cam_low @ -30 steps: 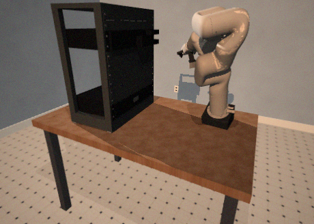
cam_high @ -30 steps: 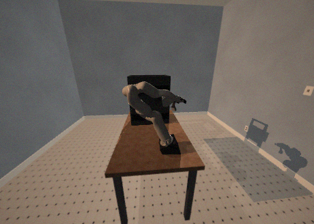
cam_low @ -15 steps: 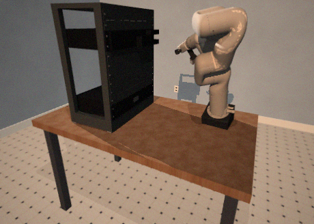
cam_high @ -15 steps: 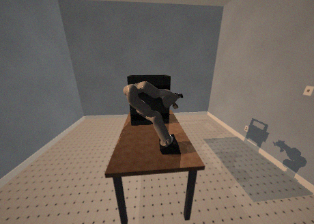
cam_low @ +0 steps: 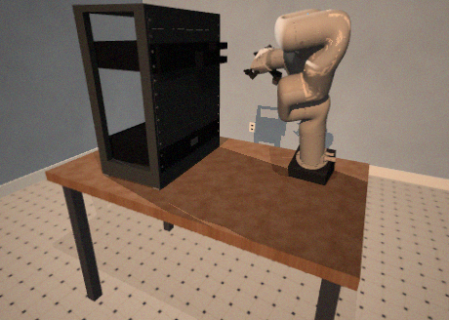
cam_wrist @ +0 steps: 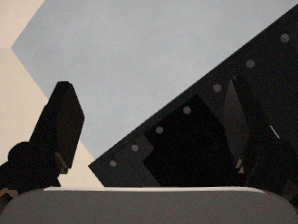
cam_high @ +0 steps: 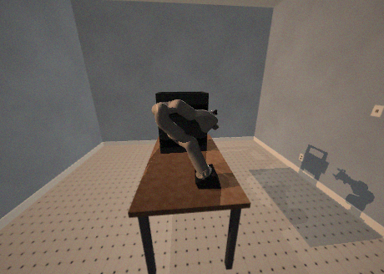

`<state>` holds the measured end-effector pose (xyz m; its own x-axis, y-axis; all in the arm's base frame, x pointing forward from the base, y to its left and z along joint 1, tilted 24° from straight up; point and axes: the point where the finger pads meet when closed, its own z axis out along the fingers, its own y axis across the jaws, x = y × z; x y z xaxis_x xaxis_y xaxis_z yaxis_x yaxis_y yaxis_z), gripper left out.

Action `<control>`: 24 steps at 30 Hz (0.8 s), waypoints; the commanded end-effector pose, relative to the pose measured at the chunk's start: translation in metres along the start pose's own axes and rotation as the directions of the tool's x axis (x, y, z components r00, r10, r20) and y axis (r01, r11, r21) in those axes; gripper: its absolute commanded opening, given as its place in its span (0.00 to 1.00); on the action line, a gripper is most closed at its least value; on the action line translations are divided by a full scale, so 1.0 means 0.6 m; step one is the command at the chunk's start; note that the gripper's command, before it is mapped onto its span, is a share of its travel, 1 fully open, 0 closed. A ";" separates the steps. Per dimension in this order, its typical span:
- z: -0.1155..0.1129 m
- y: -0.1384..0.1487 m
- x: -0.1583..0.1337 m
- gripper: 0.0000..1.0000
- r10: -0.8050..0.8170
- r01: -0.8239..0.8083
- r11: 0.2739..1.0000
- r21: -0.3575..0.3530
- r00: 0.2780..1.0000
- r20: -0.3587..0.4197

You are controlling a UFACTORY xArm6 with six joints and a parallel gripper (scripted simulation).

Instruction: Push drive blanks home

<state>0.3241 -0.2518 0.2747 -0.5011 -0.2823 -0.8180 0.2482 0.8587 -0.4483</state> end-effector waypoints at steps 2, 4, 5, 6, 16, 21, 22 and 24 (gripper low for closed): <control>-0.017 0.012 -0.034 1.00 -0.134 0.136 0.990 -0.019 0.985 0.108; -0.025 0.017 -0.045 1.00 -0.178 0.183 0.983 -0.021 0.974 0.144; -0.028 0.020 -0.051 1.00 -0.199 0.205 0.979 -0.021 0.967 0.161; -0.032 0.023 -0.056 1.00 -0.219 0.226 0.974 -0.020 0.959 0.179; -0.065 0.043 -0.092 1.00 -0.357 0.374 0.927 0.001 0.883 0.306; -0.085 0.055 -0.110 1.00 -0.422 0.445 0.895 0.026 0.827 0.372; -0.089 0.057 -0.113 1.00 -0.433 0.457 0.889 0.032 0.816 0.384; -0.097 0.061 -0.119 1.00 -0.454 0.479 0.877 0.043 0.793 0.406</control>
<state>0.3233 -0.1839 0.3305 -0.2213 -0.7461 -0.6280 0.0227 0.6398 -0.7682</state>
